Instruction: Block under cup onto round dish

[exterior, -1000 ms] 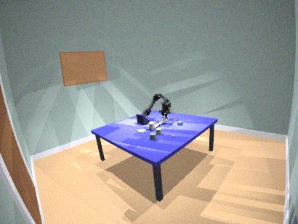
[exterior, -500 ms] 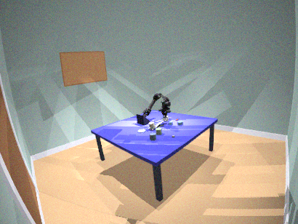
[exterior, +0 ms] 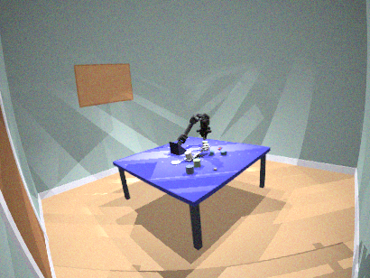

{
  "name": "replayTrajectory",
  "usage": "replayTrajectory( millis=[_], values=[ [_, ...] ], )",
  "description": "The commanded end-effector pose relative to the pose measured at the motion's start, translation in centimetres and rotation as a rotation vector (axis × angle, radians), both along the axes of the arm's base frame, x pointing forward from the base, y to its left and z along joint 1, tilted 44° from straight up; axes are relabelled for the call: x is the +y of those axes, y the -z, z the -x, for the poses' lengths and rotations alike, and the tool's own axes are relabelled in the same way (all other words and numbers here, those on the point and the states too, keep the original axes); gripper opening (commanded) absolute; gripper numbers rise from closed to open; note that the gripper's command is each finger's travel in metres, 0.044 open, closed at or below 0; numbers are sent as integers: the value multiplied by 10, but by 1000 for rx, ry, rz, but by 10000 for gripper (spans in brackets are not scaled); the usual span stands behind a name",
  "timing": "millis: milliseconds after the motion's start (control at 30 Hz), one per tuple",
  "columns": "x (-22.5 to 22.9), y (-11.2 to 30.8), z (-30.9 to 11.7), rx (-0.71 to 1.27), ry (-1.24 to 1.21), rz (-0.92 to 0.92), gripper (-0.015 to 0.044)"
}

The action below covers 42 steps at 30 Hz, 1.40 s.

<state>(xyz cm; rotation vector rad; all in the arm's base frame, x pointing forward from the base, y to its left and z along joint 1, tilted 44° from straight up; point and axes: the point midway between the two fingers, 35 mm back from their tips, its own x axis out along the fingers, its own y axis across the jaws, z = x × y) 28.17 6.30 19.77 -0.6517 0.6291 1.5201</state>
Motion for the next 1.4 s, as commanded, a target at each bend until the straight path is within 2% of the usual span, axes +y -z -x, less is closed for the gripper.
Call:
replayTrajectory(
  millis=[0,167,733,1367],
  values=[
    [-6,-5,0,-3,-1,4,0],
    [-19,11,-10,0,8,13,0],
    [-94,106,-43,22,24,41,0],
    [-175,223,-31,17,-6,49,0]
  ],
)
